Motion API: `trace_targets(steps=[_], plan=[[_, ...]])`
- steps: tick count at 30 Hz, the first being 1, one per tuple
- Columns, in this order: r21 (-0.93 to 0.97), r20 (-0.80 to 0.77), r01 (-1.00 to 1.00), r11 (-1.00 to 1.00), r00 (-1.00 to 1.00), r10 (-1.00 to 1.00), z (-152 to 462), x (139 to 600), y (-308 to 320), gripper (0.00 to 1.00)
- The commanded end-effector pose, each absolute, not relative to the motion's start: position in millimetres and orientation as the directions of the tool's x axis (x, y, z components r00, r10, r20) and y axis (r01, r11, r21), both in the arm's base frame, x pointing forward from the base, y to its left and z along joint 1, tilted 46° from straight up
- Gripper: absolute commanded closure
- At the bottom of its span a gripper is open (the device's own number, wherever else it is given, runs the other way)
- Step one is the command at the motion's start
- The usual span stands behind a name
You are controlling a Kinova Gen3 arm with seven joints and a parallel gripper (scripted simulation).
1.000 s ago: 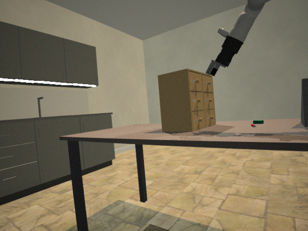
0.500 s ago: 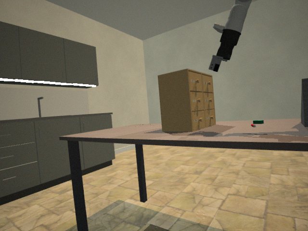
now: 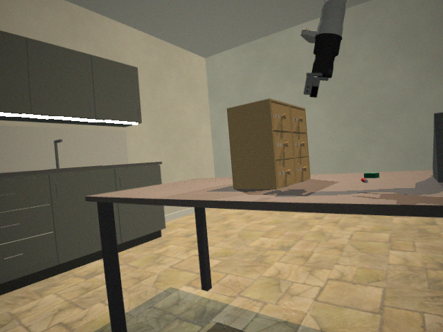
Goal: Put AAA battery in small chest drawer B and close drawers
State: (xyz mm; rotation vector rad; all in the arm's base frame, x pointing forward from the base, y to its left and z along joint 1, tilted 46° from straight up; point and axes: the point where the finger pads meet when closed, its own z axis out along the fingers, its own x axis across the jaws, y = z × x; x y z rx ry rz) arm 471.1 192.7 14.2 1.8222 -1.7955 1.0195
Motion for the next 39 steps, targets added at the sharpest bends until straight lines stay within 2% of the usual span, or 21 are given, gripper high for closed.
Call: trace_targets(steps=[1,39], plan=[[-0.198,0.717,-0.977,-0.073,-0.094,-0.690,22,474,194,0.00],[-0.046,0.717,-0.995,0.085,-0.093,-0.691,36,460,211,0.00]])
